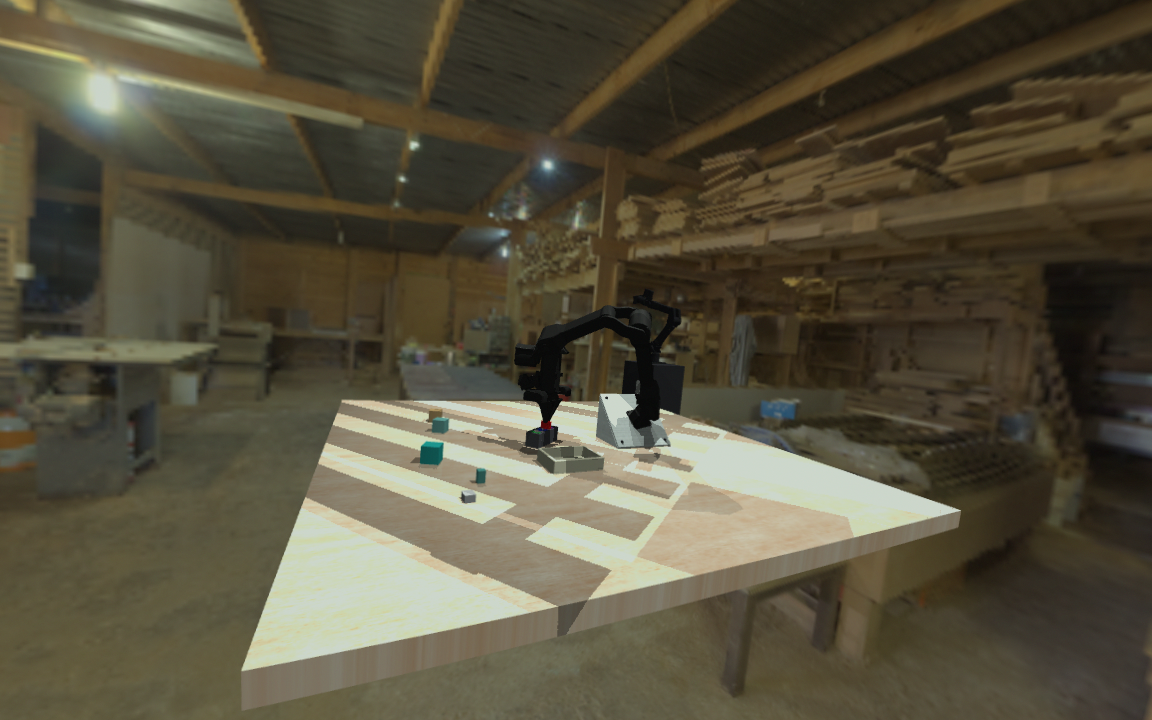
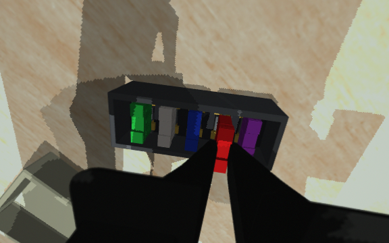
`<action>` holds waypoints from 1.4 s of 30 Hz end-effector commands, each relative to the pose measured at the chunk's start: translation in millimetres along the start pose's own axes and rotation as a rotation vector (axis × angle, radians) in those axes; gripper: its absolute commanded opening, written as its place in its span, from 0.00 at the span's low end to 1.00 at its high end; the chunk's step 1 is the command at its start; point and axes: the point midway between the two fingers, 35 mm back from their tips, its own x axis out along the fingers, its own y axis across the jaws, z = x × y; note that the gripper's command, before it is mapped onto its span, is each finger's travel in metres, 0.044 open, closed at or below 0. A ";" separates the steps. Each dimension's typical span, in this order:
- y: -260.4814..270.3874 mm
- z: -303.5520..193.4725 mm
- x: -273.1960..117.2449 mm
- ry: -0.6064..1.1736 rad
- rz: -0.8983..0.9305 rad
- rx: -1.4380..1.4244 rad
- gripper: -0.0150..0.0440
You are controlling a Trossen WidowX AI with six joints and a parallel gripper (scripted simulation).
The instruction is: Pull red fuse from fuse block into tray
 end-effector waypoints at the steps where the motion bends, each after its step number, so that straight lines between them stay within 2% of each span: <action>1: 0.2 -0.1 -3.3 -0.004 -0.004 -0.007 0.25; 32: -0.1 -0.5 -18.6 -0.002 -0.003 -0.005 0.25; 42: -0.1 -0.4 -34.1 -0.002 -0.003 -0.004 0.25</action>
